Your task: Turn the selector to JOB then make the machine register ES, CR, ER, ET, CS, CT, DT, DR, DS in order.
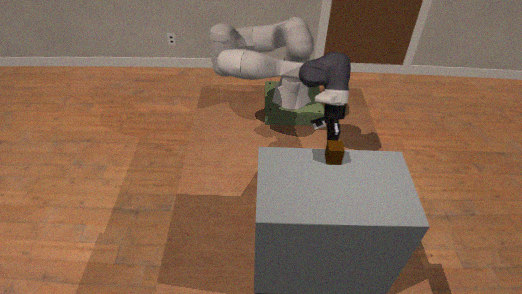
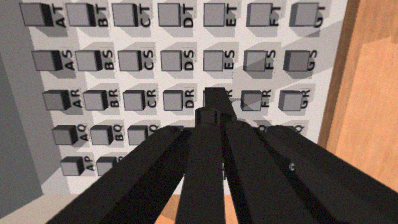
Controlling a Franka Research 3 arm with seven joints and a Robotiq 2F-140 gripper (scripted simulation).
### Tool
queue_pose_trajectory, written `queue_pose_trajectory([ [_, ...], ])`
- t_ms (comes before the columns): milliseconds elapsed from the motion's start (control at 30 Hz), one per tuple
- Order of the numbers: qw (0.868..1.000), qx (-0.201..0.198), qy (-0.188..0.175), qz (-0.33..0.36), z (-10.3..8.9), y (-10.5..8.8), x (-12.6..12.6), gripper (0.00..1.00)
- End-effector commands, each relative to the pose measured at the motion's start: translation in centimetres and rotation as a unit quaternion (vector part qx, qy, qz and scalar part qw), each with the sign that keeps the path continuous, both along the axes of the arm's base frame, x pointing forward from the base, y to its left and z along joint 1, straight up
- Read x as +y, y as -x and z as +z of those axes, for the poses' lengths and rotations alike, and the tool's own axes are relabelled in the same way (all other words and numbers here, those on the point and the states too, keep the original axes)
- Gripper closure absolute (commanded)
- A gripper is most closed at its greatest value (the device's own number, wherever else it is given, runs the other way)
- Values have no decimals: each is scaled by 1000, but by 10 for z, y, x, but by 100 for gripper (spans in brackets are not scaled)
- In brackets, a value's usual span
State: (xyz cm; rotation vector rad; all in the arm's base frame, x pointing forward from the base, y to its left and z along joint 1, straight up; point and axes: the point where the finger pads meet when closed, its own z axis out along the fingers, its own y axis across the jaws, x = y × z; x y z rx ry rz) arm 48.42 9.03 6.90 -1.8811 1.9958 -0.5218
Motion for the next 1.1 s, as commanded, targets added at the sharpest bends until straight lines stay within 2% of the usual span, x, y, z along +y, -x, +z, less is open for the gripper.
queue_pose_trajectory([
  [0,1000,-1,-3,-2,1,-1,1,90],
  [1067,1000,-1,-3,-2,-6,-5,1,90],
])
